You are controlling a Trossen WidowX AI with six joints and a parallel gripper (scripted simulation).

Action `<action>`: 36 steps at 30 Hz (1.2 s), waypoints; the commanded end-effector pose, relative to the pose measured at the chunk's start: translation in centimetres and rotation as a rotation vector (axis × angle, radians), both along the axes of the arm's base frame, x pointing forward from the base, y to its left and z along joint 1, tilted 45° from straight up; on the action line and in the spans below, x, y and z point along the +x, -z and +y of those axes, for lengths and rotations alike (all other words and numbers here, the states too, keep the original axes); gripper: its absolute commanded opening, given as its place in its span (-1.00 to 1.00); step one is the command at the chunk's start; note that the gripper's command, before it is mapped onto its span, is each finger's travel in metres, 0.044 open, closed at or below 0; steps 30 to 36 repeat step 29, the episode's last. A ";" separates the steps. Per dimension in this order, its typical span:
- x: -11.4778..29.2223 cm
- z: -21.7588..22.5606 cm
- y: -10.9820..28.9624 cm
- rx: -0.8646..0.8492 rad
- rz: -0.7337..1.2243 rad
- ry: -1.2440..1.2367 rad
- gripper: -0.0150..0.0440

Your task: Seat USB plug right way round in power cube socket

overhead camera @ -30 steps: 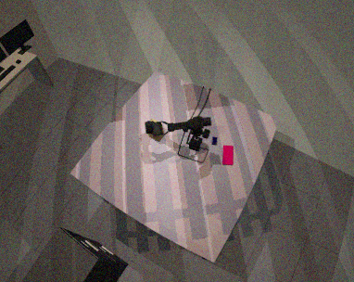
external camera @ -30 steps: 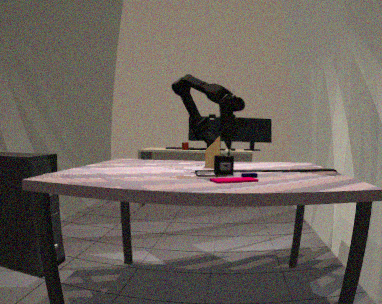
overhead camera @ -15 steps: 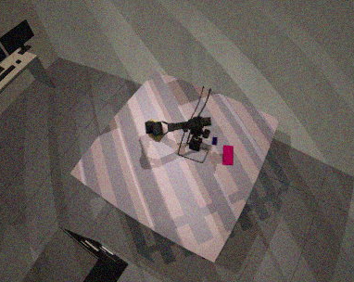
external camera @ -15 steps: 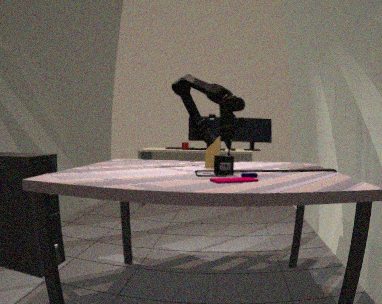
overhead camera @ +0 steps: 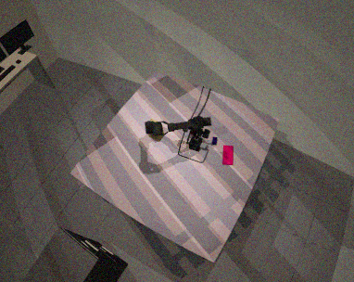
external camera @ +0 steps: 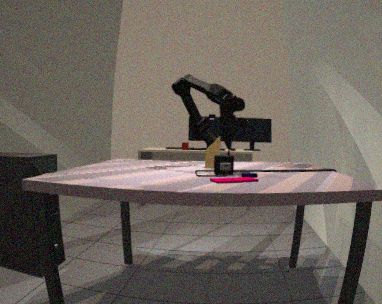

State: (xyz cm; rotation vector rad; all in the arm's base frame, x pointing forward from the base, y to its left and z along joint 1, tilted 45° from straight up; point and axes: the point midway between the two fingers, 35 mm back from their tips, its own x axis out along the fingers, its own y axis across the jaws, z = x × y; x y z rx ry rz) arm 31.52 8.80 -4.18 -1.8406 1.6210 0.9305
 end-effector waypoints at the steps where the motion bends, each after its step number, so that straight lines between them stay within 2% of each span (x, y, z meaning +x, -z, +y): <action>1: 0.0 0.0 0.0 0.000 -0.001 0.000 -0.17; 36: 0.0 0.8 -0.8 0.001 -0.001 0.000 -0.17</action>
